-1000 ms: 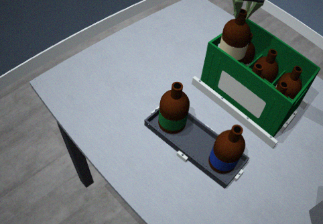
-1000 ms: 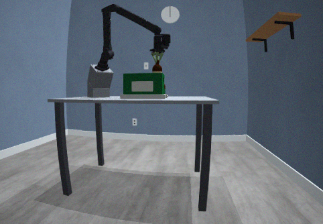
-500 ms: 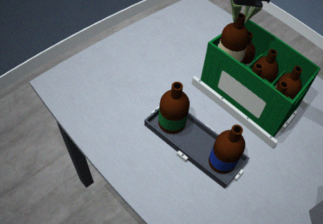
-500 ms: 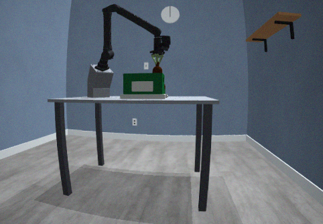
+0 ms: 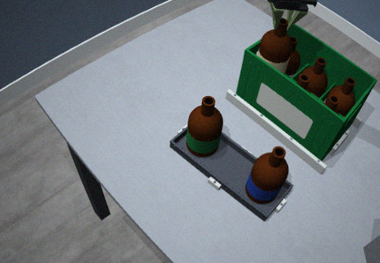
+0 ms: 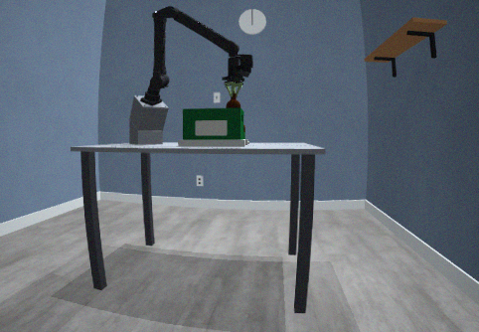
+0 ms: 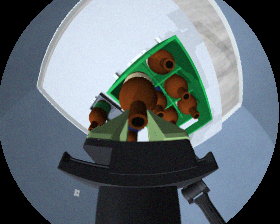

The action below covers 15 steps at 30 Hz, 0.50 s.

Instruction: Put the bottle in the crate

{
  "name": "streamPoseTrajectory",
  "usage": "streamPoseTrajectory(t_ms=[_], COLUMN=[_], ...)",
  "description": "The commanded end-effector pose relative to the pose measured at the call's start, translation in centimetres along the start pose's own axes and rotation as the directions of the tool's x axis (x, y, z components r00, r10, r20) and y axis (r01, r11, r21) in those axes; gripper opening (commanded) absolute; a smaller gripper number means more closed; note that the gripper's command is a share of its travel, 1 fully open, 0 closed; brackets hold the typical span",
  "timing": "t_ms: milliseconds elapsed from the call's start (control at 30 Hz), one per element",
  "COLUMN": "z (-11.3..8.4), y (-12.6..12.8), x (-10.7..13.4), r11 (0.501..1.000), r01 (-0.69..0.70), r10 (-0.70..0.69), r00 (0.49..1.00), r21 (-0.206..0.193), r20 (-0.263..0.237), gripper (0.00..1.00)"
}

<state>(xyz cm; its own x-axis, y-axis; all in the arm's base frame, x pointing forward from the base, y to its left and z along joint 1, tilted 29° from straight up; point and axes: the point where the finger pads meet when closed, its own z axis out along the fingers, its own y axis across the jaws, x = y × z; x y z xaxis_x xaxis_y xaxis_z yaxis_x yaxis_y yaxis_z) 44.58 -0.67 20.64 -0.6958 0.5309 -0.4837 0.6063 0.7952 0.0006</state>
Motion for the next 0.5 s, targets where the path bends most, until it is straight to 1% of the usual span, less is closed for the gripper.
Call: streamPoseTrajectory(t_ms=[0,100,467], z=[-0.25,-0.55,-0.54], y=[0.79,0.61,0.61], x=[-0.90,-0.93,-0.93], r11=[1.000,1.000,1.000], r01=[0.006,0.003,0.003], r10=[-0.005,-0.003,-0.003], r00=[1.000,1.000,1.000], r21=[-0.018,-0.020,-0.019], r20=[0.018,0.020,0.020], gripper=[0.00,0.00,0.00])
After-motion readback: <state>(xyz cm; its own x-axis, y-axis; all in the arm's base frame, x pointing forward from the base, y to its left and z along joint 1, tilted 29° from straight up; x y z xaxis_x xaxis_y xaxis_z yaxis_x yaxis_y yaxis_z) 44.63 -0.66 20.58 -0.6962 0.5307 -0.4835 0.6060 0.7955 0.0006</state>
